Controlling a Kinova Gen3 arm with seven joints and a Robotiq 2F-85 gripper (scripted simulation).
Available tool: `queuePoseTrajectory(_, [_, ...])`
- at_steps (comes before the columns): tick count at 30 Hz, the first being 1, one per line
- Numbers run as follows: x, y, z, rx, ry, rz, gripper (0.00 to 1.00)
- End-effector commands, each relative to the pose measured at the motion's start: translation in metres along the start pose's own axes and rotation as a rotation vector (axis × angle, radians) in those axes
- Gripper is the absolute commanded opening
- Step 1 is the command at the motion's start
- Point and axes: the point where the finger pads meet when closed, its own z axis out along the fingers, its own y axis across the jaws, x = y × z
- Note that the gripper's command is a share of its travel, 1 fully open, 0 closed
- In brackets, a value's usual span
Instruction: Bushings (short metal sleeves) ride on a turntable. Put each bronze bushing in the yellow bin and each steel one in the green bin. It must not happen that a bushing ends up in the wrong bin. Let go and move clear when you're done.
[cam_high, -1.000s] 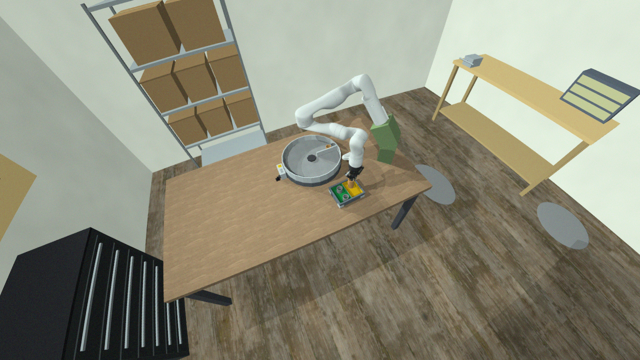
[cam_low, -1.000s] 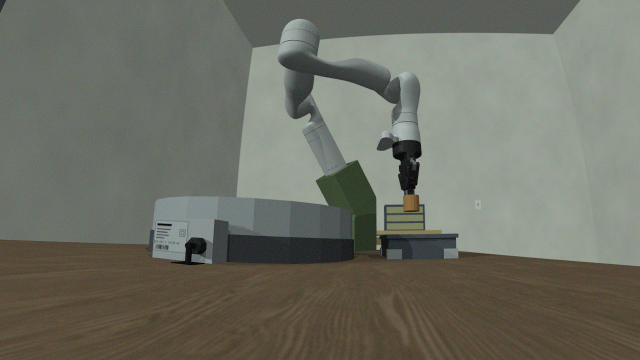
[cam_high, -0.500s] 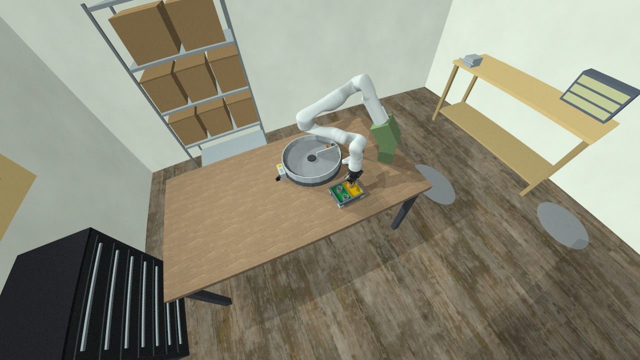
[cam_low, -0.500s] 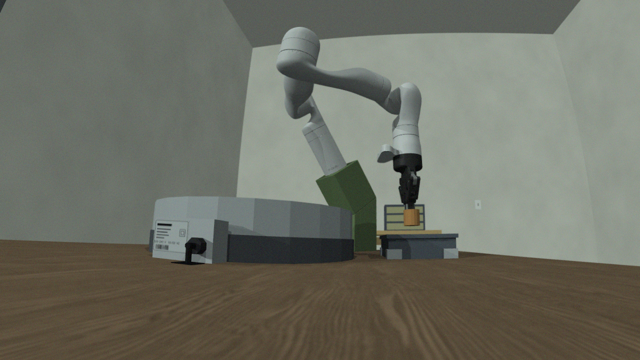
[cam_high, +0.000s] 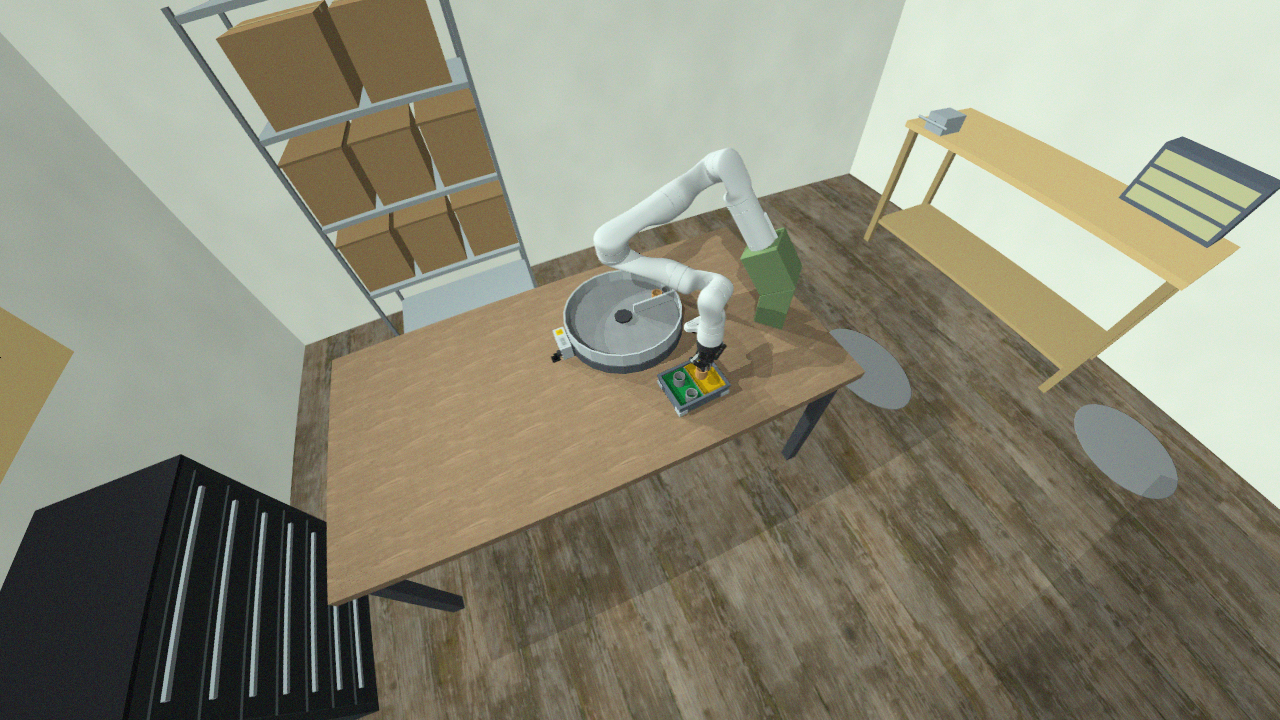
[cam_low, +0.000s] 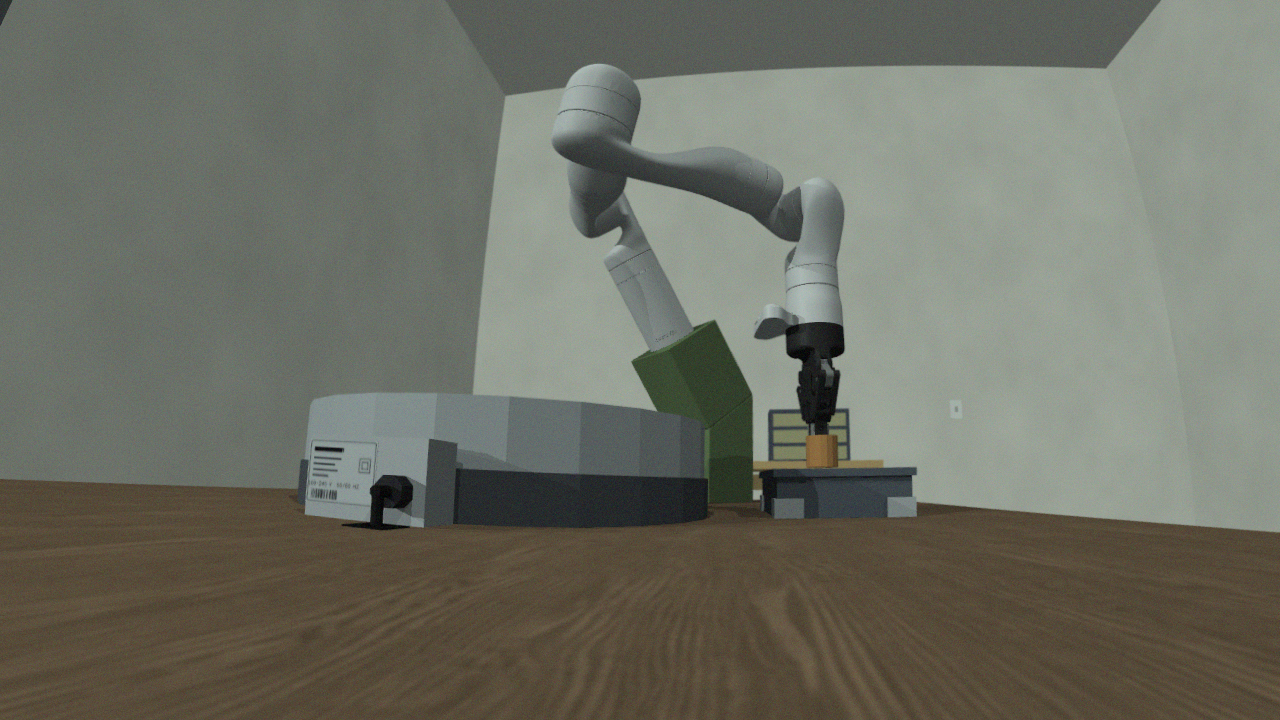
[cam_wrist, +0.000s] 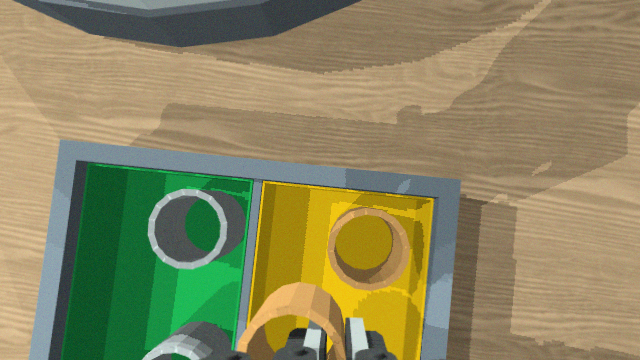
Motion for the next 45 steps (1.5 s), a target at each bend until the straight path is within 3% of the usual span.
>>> queuePoseTrajectory(1, [0.000, 0.000, 0.002, 0.000, 0.000, 0.000, 0.00])
queuePoseTrajectory(45, [0.000, 0.000, 0.025, 0.000, 0.000, 0.000, 0.00])
